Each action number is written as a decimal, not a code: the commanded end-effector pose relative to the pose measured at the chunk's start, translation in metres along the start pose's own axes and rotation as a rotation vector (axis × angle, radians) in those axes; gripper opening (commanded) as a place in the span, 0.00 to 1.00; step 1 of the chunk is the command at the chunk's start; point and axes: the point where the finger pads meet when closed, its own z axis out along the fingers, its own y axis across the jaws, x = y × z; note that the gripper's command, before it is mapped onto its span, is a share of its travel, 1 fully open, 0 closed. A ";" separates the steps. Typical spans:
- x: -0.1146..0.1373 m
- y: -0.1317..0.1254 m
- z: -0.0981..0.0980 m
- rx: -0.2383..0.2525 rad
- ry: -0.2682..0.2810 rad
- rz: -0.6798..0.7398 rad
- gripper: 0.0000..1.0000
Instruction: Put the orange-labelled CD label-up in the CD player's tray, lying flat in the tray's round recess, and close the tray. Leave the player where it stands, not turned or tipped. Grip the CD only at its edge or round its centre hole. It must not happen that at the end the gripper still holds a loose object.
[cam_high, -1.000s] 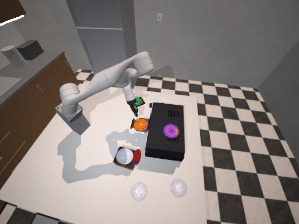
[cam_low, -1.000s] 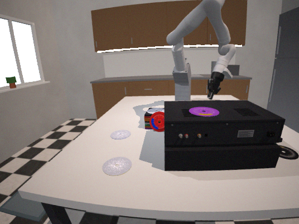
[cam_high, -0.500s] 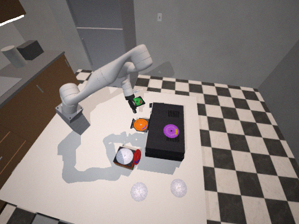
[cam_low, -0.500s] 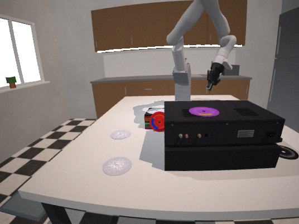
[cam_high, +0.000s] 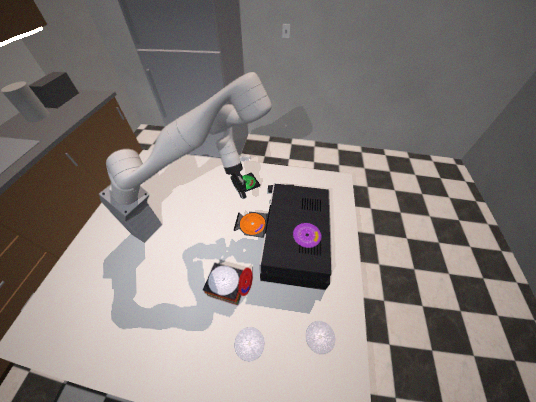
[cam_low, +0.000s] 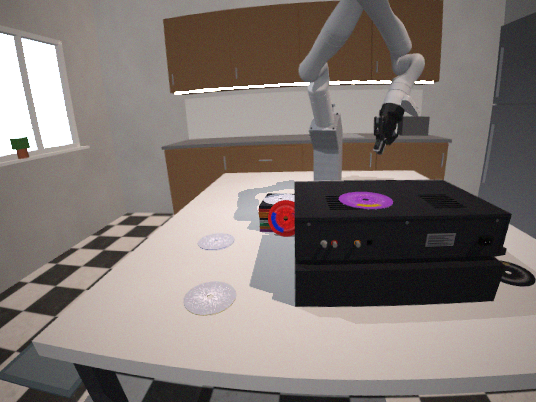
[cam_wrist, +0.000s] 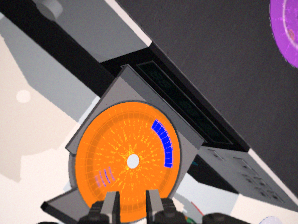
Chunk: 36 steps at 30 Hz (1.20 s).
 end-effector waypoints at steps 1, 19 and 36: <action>0.001 0.000 -0.001 0.000 0.002 0.002 0.24; 0.001 0.000 -0.001 0.000 0.002 0.002 0.24; 0.000 0.000 0.000 -0.010 0.002 -0.019 0.10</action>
